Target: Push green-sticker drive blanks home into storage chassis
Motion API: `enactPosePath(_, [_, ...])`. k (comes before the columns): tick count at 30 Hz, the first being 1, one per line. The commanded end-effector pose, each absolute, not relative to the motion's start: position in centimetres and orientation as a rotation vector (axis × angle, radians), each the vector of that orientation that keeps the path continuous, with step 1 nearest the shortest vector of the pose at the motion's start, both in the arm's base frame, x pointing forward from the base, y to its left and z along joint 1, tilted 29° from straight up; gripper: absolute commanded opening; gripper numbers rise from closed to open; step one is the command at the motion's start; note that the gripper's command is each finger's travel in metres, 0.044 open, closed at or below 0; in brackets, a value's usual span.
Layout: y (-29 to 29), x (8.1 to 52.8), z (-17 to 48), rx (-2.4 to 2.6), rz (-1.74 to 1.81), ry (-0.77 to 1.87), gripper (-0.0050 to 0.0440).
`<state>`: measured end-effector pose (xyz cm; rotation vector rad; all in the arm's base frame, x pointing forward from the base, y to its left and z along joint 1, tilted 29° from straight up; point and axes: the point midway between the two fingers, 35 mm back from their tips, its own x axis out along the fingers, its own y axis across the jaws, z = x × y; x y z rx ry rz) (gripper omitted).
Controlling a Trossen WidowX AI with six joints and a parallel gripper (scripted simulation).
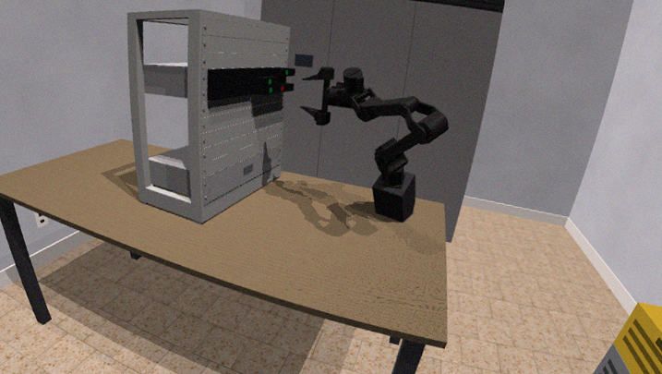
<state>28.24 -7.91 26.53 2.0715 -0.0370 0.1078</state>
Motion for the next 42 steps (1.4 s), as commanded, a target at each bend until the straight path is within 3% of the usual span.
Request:
enactPosePath(1, [-7.5, 29.5, 27.6, 2.059, 0.118, -0.057, 0.0440])
enactPosePath(14, [-5.2, 33.1, 28.3, 2.059, 0.118, -0.057, 0.0440])
enactPosePath(42, [-4.6, 34.1, 28.5, 2.059, 0.118, -0.057, 0.0440])
